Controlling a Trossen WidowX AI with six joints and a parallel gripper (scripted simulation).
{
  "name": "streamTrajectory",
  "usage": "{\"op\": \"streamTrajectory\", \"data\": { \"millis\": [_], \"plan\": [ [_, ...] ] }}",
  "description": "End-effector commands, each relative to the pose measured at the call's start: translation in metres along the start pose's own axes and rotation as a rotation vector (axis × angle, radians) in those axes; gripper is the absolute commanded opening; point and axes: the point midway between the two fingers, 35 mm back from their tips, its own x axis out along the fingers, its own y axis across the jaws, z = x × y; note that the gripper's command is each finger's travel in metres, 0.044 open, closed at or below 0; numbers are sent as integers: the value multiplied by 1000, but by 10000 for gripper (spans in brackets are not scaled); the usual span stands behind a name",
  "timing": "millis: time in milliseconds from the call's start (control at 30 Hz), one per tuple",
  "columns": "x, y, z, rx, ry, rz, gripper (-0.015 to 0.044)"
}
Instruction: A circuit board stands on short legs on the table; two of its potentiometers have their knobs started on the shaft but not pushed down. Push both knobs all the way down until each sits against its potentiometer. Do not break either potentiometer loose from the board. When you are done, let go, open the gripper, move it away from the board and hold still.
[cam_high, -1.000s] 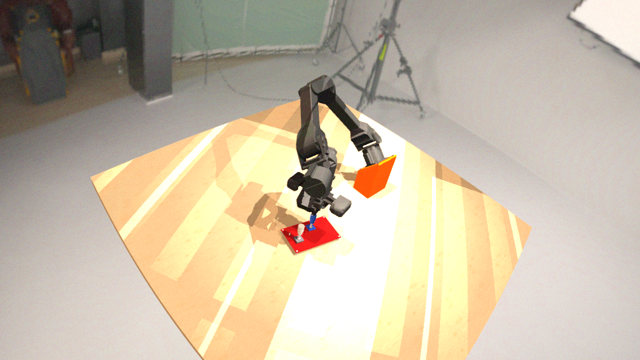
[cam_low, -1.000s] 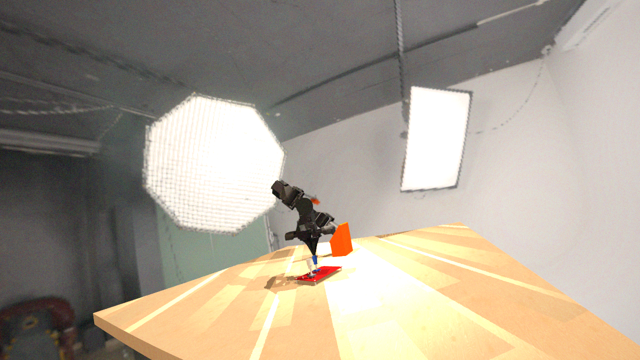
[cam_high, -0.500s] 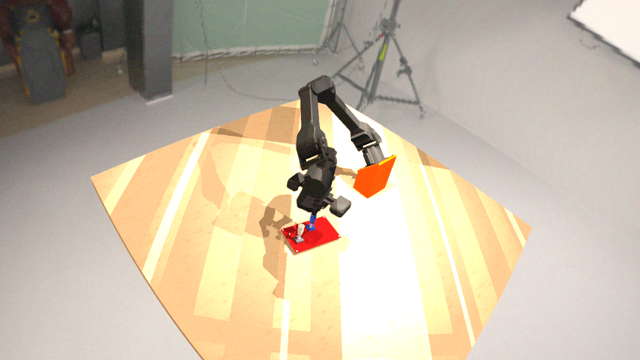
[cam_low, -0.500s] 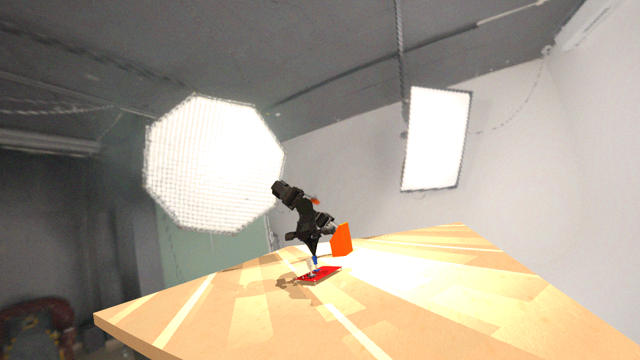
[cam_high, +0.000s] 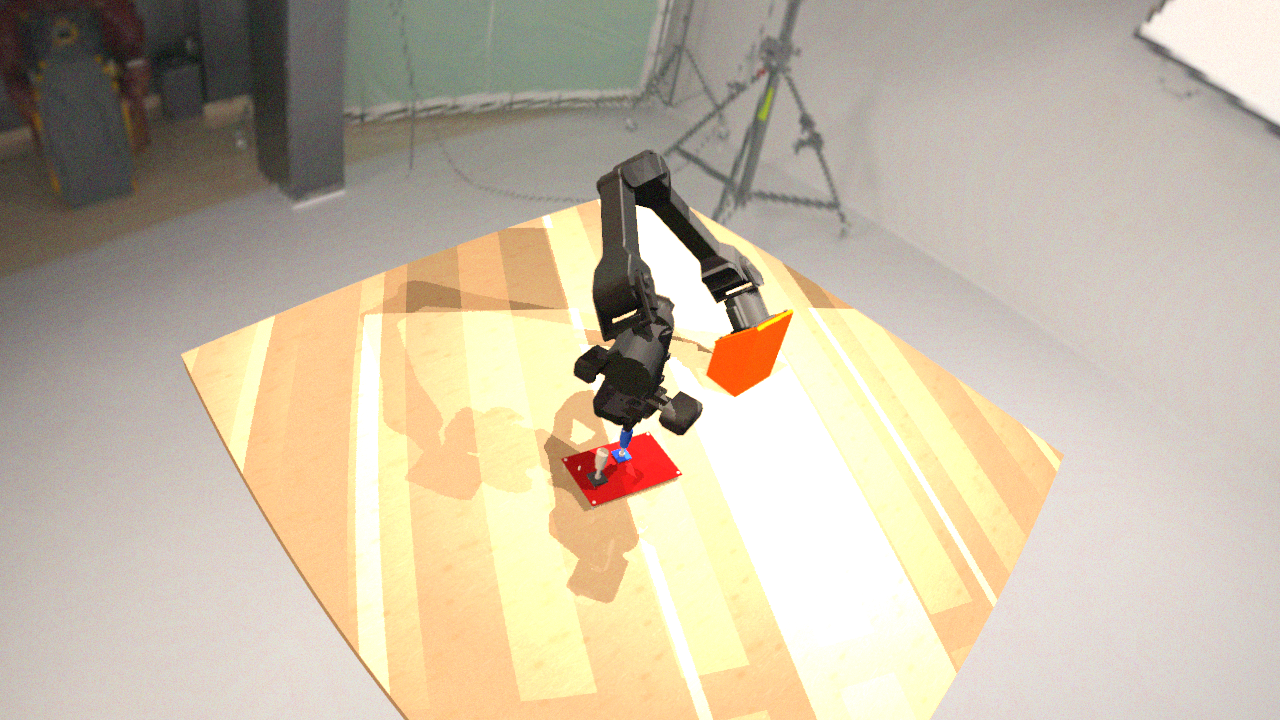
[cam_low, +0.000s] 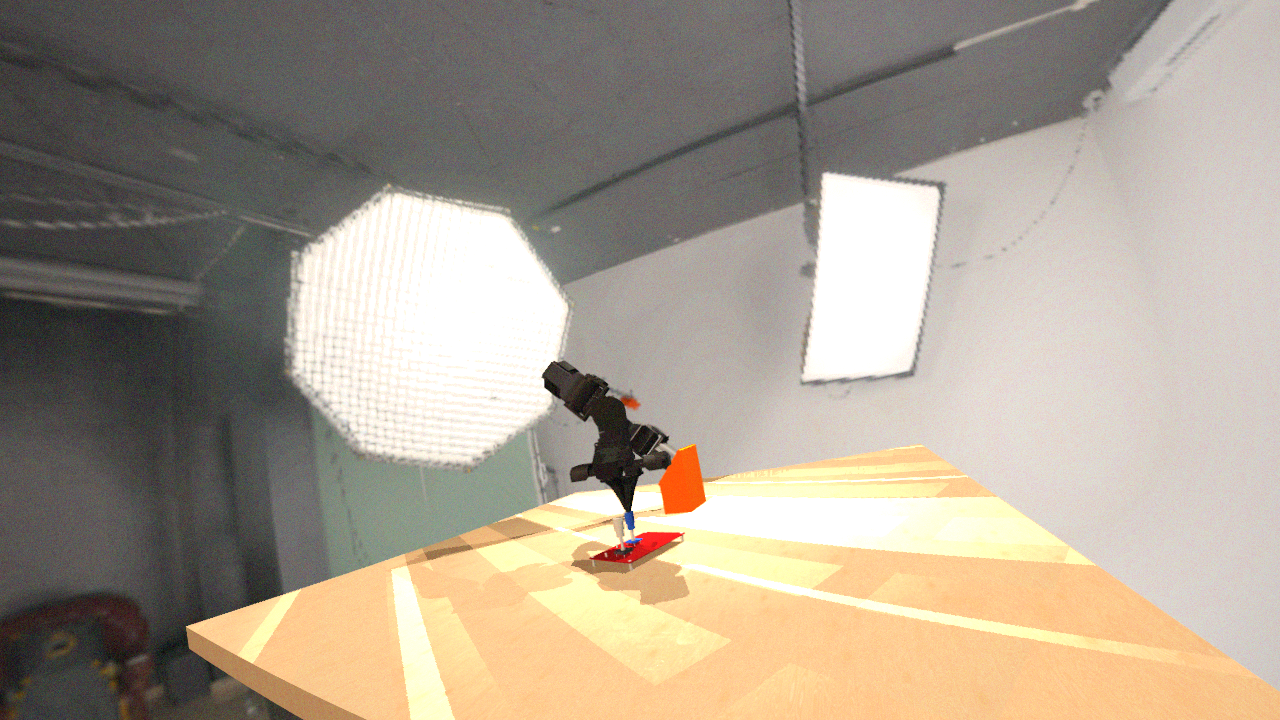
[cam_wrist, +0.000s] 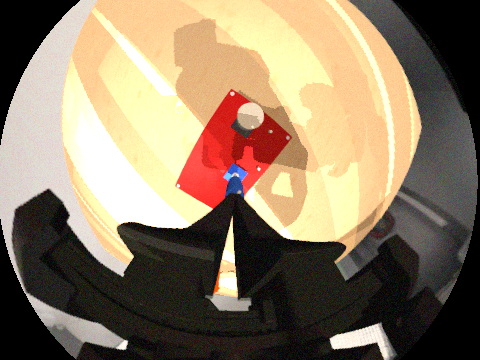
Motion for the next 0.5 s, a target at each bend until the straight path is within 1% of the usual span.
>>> {"op": "streamTrajectory", "data": {
  "millis": [0,467],
  "plan": [
    [4,-1,1,3,0,-2,0],
    [10,-1,1,3,0,-2,0]
  ]
}}
